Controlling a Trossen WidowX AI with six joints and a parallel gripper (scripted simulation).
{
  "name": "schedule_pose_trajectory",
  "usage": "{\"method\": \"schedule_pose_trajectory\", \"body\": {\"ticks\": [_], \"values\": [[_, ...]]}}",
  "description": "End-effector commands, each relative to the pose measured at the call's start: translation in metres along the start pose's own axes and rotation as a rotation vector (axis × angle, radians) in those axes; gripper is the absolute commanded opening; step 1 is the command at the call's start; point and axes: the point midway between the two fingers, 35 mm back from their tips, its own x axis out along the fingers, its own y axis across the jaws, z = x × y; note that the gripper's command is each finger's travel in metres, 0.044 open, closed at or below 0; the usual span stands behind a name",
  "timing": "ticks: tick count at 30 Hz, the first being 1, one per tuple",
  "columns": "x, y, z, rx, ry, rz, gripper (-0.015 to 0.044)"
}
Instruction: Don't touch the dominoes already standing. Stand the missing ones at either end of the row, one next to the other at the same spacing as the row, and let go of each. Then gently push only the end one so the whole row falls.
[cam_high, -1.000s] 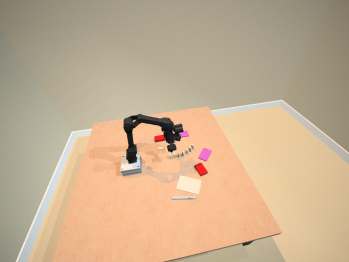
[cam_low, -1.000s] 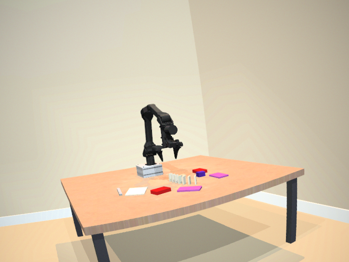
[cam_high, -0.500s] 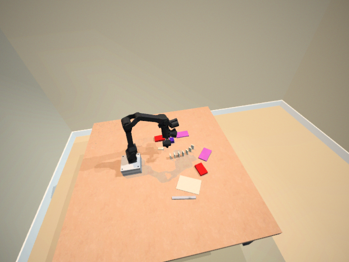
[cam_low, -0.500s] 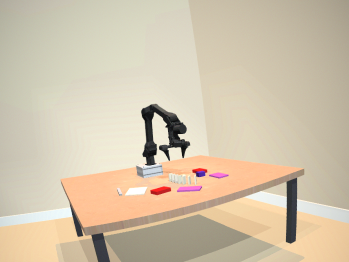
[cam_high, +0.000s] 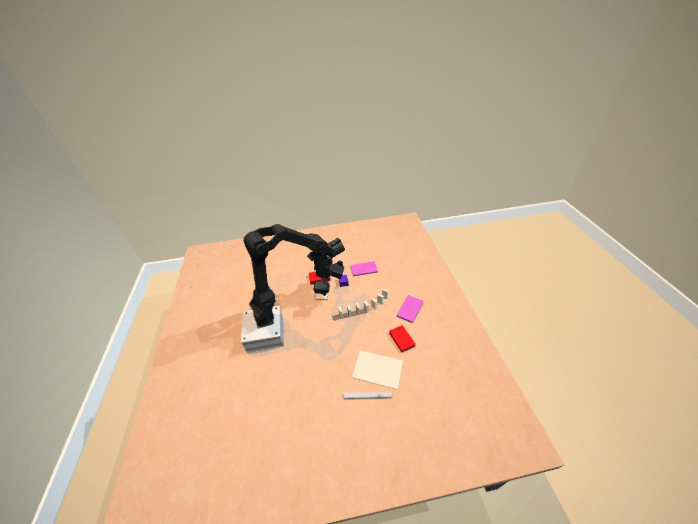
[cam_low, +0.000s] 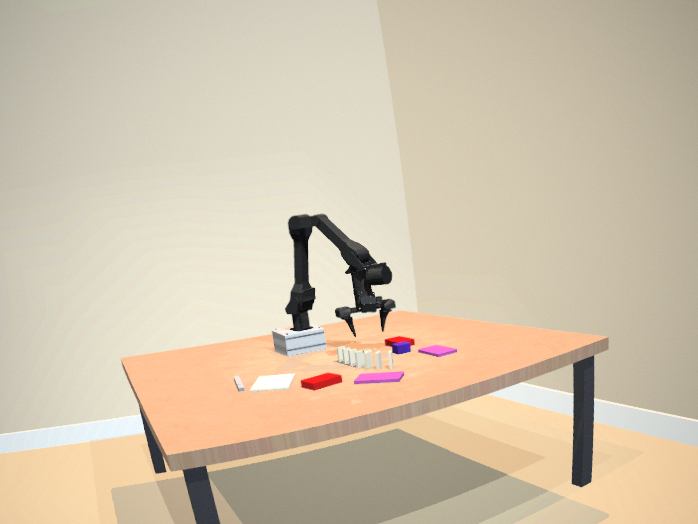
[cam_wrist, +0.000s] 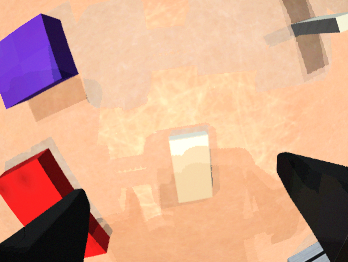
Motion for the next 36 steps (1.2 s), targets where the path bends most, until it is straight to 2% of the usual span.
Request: {"method": "schedule_pose_trajectory", "body": {"ticks": [1, 22, 34, 36], "values": [[0.038, -0.006, -0.007, 0.006, 0.022, -0.026, 0.0440], [0.060, -0.009, -0.007, 0.006, 0.022, -0.026, 0.0440], [0.060, -0.009, -0.007, 0.006, 0.022, -0.026, 0.0125], [0.060, -0.009, -0.007, 0.006, 0.022, -0.026, 0.0107]]}}
